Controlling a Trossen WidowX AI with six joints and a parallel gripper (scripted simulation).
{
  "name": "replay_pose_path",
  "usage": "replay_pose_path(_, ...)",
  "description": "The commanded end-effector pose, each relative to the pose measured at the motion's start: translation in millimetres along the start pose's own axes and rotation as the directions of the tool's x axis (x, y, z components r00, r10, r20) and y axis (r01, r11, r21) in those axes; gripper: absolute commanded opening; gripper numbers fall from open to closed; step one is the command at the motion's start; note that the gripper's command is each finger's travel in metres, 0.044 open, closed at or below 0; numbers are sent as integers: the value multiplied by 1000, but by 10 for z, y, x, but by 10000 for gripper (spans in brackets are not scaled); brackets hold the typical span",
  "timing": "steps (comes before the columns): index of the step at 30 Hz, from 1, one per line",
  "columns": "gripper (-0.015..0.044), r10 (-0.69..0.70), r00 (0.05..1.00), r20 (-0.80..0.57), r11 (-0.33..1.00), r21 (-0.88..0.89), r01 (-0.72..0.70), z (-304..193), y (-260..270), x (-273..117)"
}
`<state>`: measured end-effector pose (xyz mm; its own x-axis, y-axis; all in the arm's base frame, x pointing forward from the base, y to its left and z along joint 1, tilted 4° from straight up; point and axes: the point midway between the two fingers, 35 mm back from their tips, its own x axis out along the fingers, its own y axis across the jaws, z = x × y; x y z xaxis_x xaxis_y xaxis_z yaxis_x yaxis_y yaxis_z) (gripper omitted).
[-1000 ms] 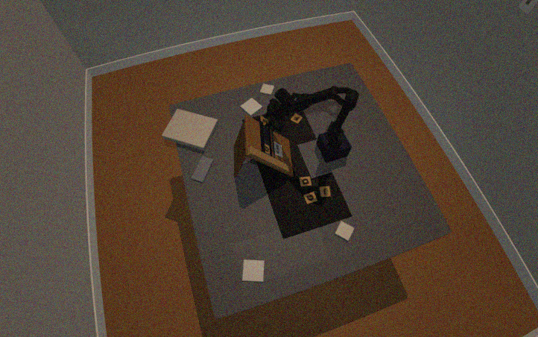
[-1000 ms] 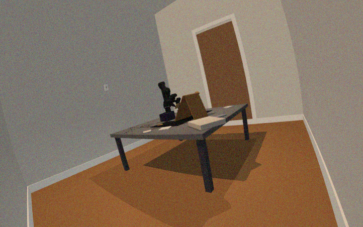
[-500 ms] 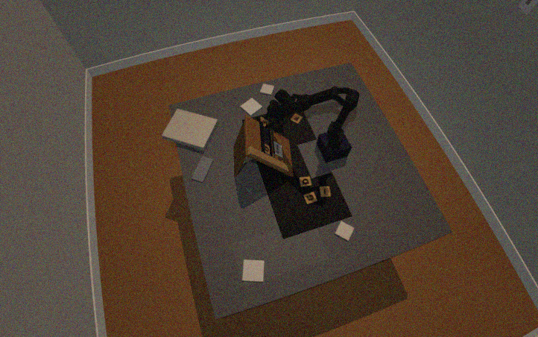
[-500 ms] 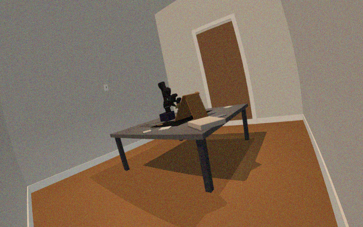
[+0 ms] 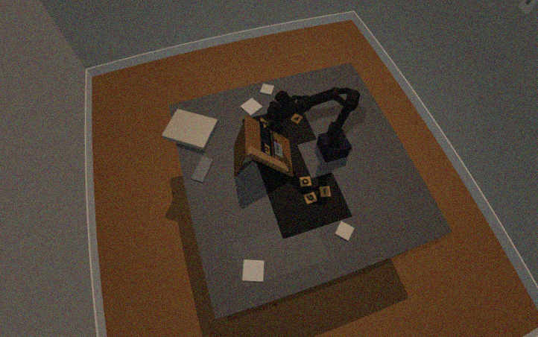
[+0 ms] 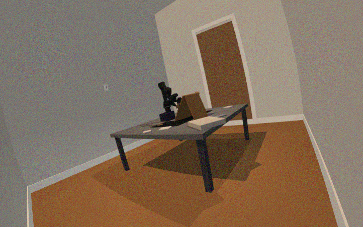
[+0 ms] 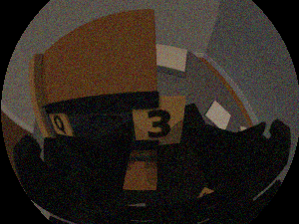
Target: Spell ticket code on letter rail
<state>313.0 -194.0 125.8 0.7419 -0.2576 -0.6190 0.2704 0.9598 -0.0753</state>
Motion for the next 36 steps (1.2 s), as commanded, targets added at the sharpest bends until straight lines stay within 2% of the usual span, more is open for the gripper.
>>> replay_pose_path(1, 0, -4, 1000, 1, 1000, 5, 4, 0, 18, -1)
replay_pose_path(36, 0, -3, 1000, 1, 1000, 7, 3, 4, 182, 0)
